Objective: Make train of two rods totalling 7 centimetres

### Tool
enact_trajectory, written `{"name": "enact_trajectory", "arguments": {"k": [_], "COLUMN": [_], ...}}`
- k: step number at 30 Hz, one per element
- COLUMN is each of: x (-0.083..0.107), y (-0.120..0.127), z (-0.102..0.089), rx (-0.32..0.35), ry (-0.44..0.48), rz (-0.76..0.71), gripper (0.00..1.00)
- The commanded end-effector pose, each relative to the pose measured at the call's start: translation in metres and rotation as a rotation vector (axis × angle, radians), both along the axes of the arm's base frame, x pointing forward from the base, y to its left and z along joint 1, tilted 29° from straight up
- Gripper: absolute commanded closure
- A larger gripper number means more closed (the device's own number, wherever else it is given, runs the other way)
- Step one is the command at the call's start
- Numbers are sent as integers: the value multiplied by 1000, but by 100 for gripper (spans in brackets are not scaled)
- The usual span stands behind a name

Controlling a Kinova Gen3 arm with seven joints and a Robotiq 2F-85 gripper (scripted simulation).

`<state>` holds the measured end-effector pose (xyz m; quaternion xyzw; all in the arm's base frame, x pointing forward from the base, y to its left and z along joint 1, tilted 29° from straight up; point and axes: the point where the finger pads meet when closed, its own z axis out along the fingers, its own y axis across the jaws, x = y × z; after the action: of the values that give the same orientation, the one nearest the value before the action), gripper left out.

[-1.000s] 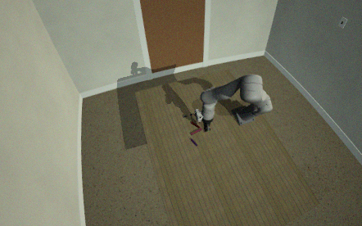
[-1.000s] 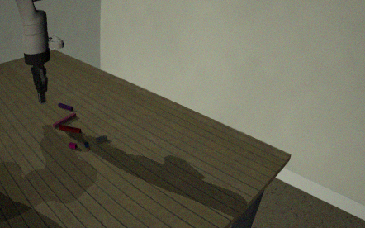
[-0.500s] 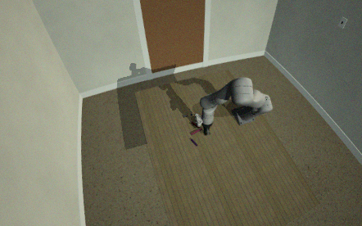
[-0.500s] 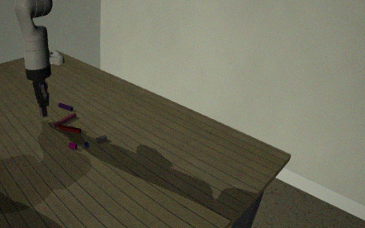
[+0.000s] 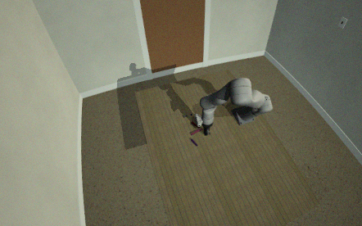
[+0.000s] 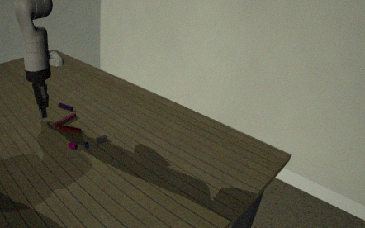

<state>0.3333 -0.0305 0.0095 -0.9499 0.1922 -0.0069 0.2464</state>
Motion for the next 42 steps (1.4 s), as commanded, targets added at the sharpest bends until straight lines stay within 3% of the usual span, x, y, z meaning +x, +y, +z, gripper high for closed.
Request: {"name": "enact_trajectory", "arguments": {"k": [1, 42], "x": [0, 1], "y": [0, 4], "z": [0, -8], "rx": [-1, -1], "ry": [-1, -1], "rz": [-1, -1], "gripper": [95, 95]}}
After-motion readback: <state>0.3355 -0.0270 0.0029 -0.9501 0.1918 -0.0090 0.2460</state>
